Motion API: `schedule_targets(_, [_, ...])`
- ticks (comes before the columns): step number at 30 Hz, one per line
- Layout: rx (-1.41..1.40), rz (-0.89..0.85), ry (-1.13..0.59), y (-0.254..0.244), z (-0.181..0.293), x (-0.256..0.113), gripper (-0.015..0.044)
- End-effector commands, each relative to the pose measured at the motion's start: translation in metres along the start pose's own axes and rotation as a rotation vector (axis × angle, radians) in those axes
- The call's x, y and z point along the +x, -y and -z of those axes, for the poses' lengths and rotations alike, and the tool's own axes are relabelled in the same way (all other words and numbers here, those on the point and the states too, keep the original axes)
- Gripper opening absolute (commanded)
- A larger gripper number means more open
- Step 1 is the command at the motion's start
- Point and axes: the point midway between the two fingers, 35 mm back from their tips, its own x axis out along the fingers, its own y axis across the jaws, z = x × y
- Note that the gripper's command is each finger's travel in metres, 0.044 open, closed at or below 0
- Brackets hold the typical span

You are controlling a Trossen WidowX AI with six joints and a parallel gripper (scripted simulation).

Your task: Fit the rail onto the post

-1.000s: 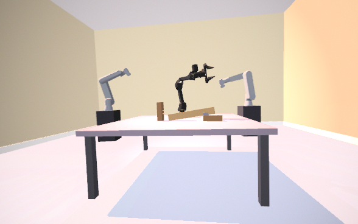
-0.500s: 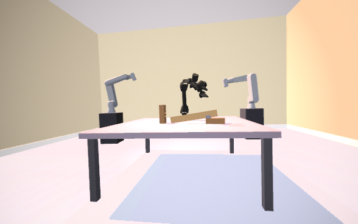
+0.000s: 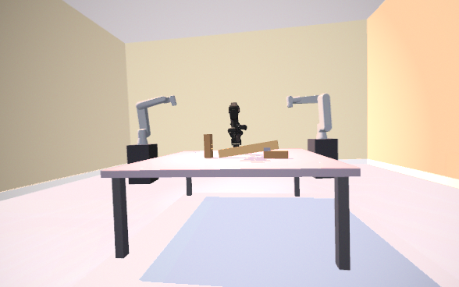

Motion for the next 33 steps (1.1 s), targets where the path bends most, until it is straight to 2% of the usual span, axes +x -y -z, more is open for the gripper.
schedule_targets(1, [0.023, -0.121, -0.120, -0.013, 0.039, 0.006, 0.0440])
schedule_targets(9, [0.023, -0.120, -0.120, -0.011, 0.039, 0.007, 0.0440])
schedule_targets(33, [0.023, -0.120, -0.120, -0.014, 0.043, 0.046, 0.0440])
